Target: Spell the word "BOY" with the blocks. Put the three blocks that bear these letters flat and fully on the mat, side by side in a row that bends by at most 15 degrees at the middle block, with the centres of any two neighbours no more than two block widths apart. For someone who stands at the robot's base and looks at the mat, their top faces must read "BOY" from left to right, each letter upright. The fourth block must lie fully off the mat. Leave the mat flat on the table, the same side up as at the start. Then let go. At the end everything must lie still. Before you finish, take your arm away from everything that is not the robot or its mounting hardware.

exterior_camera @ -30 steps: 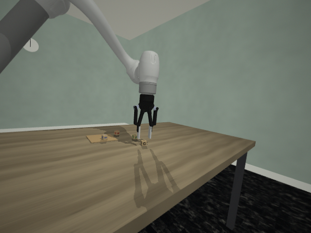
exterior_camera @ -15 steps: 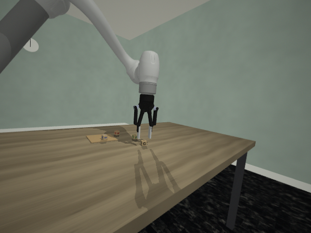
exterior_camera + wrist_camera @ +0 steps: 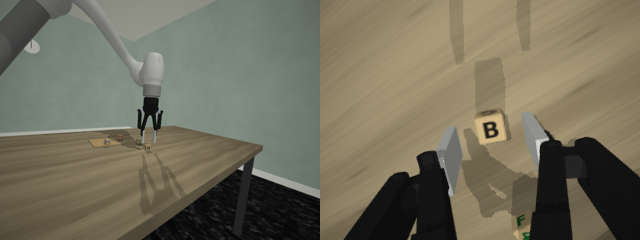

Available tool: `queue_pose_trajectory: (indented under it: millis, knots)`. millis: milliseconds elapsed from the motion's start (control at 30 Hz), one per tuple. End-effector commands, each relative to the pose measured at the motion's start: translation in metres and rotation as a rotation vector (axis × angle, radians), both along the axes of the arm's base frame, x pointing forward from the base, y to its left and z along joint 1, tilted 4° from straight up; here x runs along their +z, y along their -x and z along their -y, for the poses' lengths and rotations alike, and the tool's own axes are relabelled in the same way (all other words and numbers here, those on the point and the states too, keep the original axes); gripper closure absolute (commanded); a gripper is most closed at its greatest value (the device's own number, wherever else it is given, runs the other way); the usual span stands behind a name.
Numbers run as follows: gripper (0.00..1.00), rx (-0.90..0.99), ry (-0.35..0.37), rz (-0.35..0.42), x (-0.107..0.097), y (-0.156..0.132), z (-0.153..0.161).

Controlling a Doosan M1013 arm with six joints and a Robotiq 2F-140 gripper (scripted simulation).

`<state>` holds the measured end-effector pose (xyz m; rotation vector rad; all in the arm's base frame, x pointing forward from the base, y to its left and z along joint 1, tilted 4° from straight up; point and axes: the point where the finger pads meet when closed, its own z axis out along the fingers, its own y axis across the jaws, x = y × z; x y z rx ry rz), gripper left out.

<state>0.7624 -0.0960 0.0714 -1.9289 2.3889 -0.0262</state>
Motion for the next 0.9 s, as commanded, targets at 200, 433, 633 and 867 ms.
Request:
queue_pose_trajectory:
  millis: [200,433,633,867]
  knots:
    - [0.63,-0.005,-0.002,-0.002,-0.014,0.001,-0.001]
    - [0.63,-0.005,-0.002,-0.002,-0.025,0.001,-0.002]
    - [0.63,-0.005,-0.002,-0.002,-0.034,0.0,-0.002]
    - [0.63,-0.005,-0.002,-0.002,-0.035,0.0,-0.002]
